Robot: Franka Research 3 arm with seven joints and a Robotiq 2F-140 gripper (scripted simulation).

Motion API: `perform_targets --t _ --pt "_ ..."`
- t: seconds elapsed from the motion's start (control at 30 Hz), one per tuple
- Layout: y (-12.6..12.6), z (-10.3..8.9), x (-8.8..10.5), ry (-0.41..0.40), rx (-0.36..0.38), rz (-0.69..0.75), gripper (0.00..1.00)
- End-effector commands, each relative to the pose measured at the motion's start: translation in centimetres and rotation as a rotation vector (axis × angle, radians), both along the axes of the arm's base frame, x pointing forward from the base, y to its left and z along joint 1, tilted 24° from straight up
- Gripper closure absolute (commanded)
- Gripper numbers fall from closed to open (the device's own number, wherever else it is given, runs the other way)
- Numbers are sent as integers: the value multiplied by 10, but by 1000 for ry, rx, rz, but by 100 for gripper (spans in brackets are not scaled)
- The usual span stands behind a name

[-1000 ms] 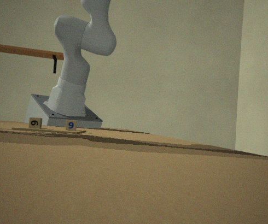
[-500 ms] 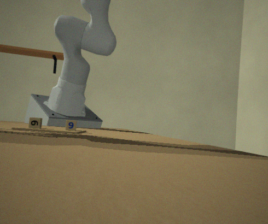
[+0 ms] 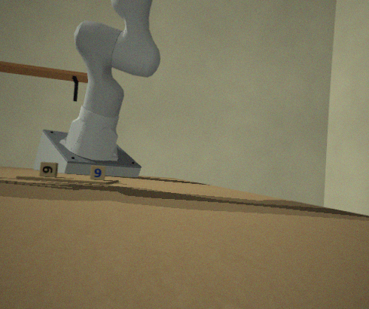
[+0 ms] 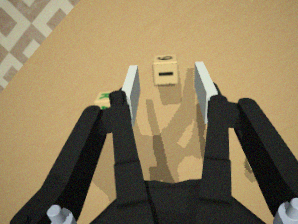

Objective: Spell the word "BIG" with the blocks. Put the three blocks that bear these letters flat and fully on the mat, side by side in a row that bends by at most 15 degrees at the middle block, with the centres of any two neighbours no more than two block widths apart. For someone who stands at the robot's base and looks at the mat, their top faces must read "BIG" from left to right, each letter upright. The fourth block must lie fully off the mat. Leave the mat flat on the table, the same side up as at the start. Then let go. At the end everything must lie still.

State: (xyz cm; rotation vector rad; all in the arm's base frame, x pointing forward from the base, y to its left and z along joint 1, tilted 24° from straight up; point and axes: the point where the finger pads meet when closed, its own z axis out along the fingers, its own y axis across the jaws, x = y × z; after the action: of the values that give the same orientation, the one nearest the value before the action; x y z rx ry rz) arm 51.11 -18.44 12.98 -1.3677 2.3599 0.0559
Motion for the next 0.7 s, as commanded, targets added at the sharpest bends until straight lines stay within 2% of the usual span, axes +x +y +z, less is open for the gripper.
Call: perform_targets --t 0.0,0.67 --pt "2 0 2 -3 -2 7 63" --pt "3 1 3 -3 -2 7 63"
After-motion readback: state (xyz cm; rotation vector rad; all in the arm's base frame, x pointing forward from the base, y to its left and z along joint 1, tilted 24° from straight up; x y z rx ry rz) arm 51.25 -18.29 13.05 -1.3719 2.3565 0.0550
